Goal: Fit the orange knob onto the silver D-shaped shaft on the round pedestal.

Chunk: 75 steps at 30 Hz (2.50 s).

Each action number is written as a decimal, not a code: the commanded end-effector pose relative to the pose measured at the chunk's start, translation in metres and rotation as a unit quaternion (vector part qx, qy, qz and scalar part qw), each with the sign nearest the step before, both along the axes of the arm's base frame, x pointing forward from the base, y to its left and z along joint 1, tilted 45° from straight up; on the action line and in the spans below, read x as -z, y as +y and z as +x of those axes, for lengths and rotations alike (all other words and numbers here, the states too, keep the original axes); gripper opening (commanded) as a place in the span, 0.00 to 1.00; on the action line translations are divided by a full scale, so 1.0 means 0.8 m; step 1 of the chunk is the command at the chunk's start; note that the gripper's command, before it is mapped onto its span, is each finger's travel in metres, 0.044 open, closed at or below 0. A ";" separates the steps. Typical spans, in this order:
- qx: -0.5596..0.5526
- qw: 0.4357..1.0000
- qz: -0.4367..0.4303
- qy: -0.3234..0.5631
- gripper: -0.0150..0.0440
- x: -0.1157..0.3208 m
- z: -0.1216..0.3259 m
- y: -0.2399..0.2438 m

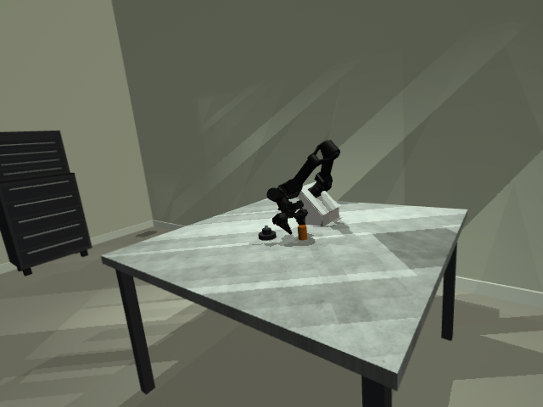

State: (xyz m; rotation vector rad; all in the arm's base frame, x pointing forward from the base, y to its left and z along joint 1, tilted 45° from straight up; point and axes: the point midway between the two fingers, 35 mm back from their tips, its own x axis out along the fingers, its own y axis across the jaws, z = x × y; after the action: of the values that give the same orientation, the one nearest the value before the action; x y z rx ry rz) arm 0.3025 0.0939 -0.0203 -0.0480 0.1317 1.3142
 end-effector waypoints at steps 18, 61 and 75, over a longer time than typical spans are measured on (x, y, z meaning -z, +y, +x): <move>0.008 0.999 0.038 0.019 1.00 -0.100 -0.019 -0.041; 0.167 0.808 -0.187 0.533 1.00 -0.114 -0.014 -0.062; 0.380 0.357 0.026 0.853 1.00 -0.116 -0.012 -0.060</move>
State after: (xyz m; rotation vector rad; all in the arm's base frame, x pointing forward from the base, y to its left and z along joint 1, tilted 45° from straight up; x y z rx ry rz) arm 0.2914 0.0453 0.0721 0.7821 1.5066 0.4652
